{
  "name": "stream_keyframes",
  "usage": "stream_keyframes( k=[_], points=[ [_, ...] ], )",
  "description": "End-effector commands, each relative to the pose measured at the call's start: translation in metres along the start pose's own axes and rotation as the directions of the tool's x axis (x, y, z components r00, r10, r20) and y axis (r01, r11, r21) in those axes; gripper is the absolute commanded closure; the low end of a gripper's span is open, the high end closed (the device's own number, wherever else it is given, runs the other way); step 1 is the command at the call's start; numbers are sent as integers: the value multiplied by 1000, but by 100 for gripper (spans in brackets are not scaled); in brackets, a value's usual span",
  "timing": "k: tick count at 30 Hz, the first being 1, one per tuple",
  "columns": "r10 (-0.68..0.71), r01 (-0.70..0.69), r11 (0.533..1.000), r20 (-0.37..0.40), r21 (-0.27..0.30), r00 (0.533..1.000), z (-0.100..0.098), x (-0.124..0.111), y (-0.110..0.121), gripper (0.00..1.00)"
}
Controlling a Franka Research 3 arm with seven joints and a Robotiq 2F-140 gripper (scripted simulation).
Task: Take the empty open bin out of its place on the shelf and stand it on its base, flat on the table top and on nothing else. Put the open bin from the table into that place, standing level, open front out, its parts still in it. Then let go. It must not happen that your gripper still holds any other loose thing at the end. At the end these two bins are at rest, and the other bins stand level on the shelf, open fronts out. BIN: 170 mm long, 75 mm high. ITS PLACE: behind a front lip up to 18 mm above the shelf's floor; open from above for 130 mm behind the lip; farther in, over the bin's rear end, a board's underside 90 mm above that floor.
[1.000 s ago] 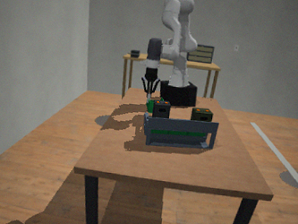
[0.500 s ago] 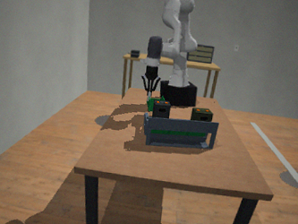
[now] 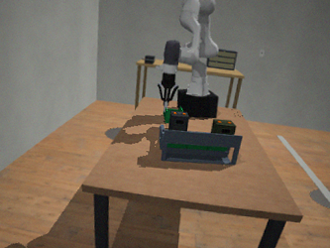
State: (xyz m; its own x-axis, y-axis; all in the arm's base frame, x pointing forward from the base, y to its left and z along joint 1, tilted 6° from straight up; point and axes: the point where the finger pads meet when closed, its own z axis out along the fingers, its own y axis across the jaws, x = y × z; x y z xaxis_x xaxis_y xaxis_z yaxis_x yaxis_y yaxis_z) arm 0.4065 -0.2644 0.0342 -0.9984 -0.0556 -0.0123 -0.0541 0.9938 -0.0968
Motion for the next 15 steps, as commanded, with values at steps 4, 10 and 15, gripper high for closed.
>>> stream_keyframes(
  k=[4,10,15],
  points=[
    [17,-17,1000,1,2,1000,-2,3,33,100],
    [27,-27,1000,1,2,1000,-2,9,76,100],
    [30,-30,1000,1,2,1000,-3,11,93,100]
  ],
)
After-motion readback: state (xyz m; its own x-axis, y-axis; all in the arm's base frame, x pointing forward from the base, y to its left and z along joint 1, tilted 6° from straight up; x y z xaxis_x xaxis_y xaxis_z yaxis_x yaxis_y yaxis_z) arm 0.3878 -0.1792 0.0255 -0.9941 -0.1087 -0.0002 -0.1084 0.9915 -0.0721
